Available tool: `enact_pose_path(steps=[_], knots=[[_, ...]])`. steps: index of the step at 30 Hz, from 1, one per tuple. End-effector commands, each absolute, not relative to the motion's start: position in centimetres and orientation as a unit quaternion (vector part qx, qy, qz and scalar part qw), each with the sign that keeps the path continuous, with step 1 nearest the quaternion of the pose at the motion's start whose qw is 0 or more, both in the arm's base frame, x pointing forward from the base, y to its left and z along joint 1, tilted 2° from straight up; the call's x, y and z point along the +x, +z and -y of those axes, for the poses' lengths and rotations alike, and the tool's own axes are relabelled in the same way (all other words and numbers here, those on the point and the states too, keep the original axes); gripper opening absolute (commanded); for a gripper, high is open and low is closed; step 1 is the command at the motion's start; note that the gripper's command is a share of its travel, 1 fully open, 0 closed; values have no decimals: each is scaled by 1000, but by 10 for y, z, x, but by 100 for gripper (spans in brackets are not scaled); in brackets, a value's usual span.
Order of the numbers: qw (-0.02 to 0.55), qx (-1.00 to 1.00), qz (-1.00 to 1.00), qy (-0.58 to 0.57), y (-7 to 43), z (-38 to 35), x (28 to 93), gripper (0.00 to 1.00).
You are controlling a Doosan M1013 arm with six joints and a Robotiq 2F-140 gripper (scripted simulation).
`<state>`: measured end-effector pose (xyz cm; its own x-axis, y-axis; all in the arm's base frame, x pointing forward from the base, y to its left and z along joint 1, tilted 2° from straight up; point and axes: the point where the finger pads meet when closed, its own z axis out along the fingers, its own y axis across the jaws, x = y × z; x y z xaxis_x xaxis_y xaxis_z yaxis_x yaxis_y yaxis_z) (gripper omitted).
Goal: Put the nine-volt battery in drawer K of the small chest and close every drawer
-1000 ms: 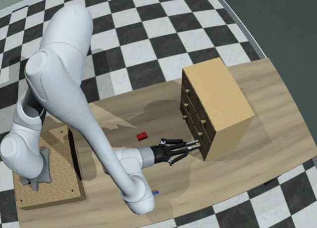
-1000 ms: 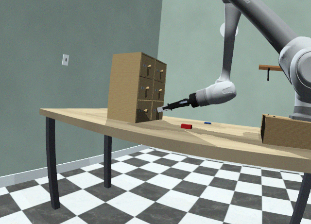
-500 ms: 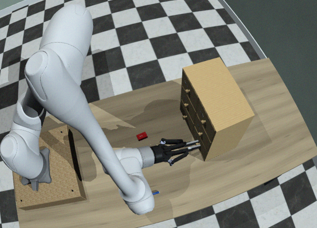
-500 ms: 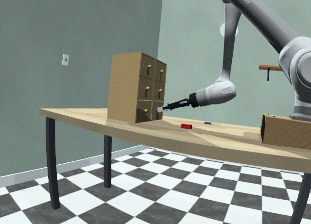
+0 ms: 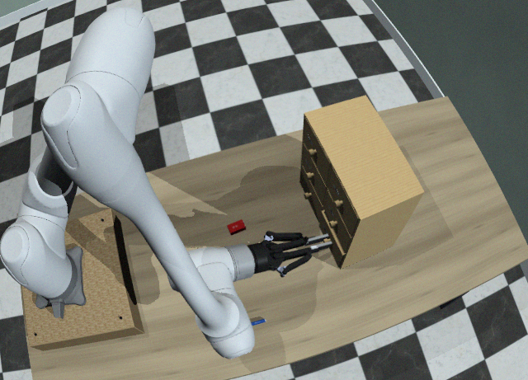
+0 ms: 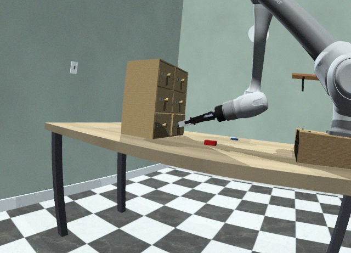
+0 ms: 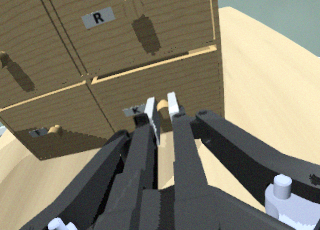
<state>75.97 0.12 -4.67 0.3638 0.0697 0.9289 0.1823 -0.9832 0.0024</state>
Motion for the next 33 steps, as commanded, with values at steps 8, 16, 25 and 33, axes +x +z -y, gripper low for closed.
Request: enact_pose_path(steps=[8, 16, 25, 33], knots=[[50, -826, 77, -557, -48, 2, 741, 8], [50, -826, 77, -557, -47, 5, 729, 8], [50, -826, 77, -557, -47, 6, 720, 8], [50, -826, 77, -557, -47, 8, 711, 8]])
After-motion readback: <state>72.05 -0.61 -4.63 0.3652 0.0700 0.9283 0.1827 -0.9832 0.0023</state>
